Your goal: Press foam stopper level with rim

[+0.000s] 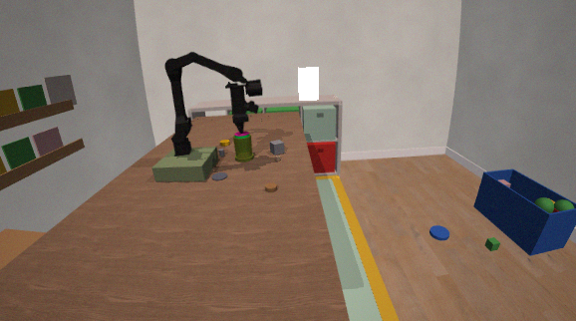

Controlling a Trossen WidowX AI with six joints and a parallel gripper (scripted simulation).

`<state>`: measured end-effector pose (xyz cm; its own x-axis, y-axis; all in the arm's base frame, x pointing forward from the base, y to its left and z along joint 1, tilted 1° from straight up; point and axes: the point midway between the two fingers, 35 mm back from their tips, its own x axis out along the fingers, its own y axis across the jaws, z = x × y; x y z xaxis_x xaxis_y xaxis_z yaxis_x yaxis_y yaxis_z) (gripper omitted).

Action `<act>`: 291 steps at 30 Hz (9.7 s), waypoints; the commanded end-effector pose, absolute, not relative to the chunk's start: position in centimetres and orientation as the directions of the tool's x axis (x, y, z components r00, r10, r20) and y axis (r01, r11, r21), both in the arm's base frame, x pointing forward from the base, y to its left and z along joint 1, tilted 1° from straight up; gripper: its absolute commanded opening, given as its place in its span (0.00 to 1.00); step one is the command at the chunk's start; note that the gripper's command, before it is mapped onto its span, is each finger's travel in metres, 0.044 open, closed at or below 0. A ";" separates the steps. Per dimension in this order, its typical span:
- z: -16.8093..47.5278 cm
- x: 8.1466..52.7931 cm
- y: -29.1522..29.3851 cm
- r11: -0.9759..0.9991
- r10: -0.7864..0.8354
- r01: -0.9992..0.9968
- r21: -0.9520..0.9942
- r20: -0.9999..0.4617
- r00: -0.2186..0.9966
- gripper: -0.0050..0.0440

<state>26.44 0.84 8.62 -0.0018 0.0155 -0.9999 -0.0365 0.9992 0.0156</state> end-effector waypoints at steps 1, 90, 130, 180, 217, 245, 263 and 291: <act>8.8 26.5 0.8 0.999 0.013 -0.035 0.012 -1.000 0.008 0.10; 7.9 26.4 0.8 0.999 0.013 -0.035 0.012 -1.000 0.009 0.10; 7.7 26.4 0.8 0.999 0.013 -0.035 0.012 -1.000 0.008 0.10; 14.9 26.8 0.8 0.999 0.016 -0.034 0.015 -1.000 0.013 0.10; 14.9 26.8 0.8 0.999 0.016 -0.034 0.015 -1.000 0.013 0.10; 16.6 27.1 0.8 0.999 0.015 -0.034 0.014 -1.000 0.017 0.10; 10.5 26.8 0.8 0.999 0.013 -0.035 0.012 -1.000 0.009 0.10; 9.2 26.8 0.8 0.999 0.013 -0.035 0.012 -1.000 0.008 0.10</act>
